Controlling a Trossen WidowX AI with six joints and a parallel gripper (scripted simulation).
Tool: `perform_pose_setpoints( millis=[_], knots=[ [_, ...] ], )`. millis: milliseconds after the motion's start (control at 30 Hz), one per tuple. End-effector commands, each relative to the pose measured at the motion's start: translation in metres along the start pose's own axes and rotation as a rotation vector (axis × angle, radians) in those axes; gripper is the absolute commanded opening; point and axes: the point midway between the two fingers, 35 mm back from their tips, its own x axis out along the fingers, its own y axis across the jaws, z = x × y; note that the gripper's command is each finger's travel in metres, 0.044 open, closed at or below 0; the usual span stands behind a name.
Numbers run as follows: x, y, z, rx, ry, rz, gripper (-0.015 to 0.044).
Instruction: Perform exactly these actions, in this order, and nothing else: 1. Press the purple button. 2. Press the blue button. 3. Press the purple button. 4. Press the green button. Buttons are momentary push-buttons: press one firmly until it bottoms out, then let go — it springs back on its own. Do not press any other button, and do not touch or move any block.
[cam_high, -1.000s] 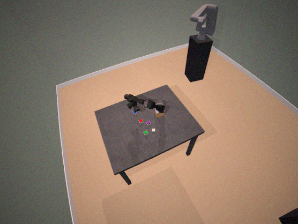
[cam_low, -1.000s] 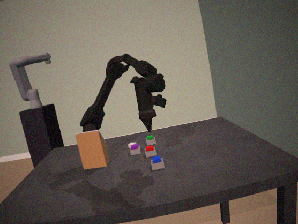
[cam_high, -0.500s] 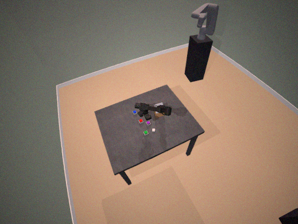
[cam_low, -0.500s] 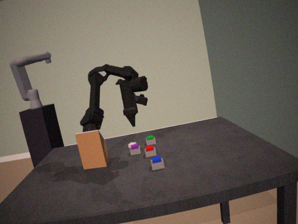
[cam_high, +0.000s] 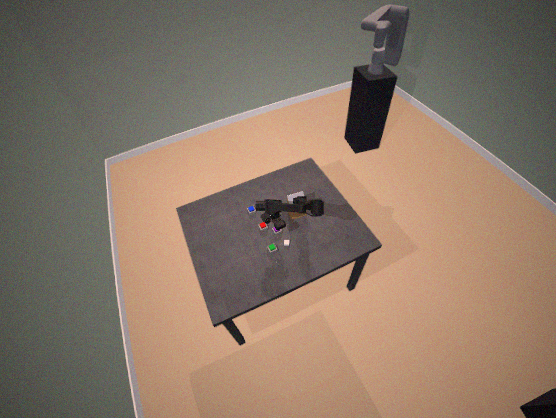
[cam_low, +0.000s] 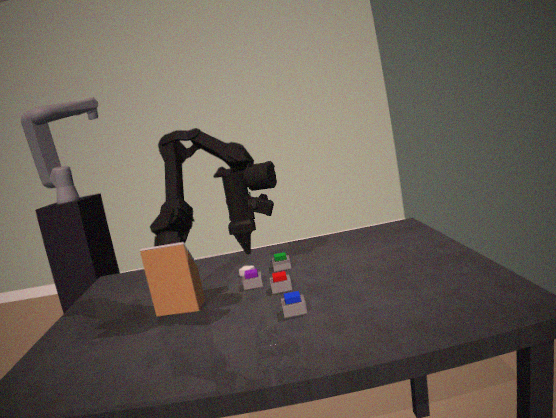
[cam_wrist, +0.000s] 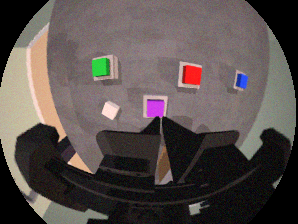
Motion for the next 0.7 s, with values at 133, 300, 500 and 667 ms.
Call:
perform_pose_setpoints(
  millis=[133, 300, 500, 667],
  knots=[
    [0.023, 0.004, -0.004, 0.002, 0.001, 0.013, 0.002],
    [0.03, 0.003, -0.004, 0.002, 0.001, 0.012, 0.002],
    [0.039, 0.003, -0.004, 0.002, 0.001, 0.012, 0.002],
    [0.047, 0.004, -0.004, 0.002, 0.001, 0.013, 0.002]
  ],
)
